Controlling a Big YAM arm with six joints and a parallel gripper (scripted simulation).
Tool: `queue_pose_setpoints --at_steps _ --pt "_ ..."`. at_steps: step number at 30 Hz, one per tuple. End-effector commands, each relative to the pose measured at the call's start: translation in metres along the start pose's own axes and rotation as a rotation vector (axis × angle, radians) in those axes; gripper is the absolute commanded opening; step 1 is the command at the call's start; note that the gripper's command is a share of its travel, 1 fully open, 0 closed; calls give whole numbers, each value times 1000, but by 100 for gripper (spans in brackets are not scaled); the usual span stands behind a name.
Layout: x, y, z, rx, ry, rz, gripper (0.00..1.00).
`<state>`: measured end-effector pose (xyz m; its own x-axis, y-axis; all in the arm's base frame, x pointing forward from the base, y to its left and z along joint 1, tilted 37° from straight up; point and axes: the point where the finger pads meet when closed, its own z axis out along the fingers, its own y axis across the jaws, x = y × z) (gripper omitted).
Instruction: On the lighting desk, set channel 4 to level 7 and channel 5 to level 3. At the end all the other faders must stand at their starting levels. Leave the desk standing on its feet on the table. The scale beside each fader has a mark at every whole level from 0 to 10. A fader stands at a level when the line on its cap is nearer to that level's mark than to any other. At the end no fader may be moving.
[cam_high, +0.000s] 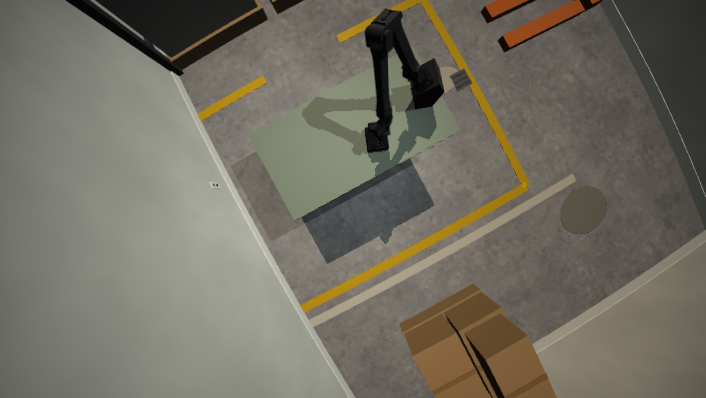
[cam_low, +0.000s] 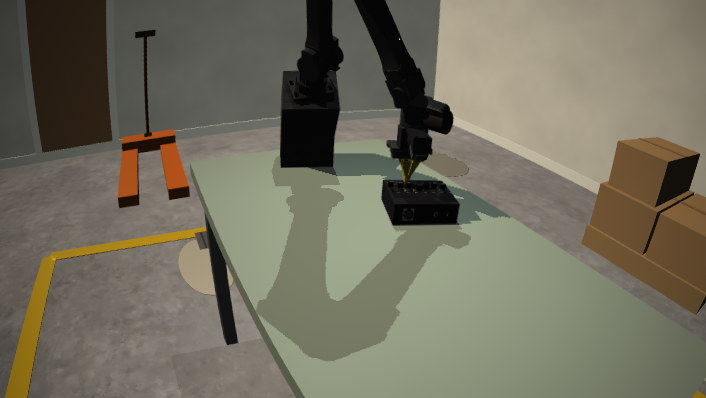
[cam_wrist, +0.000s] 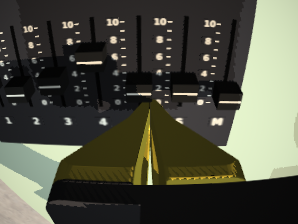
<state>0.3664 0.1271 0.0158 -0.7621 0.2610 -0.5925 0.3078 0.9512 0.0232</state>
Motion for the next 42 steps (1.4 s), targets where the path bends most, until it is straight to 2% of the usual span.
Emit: queue_pose_setpoints --at_steps 1,36,42 --pt "-23 8 -8 -21 -31 21 0" --pt "-23 8 -8 -22 -32 23 0" --pt "-16 18 -10 -42 -40 25 0"
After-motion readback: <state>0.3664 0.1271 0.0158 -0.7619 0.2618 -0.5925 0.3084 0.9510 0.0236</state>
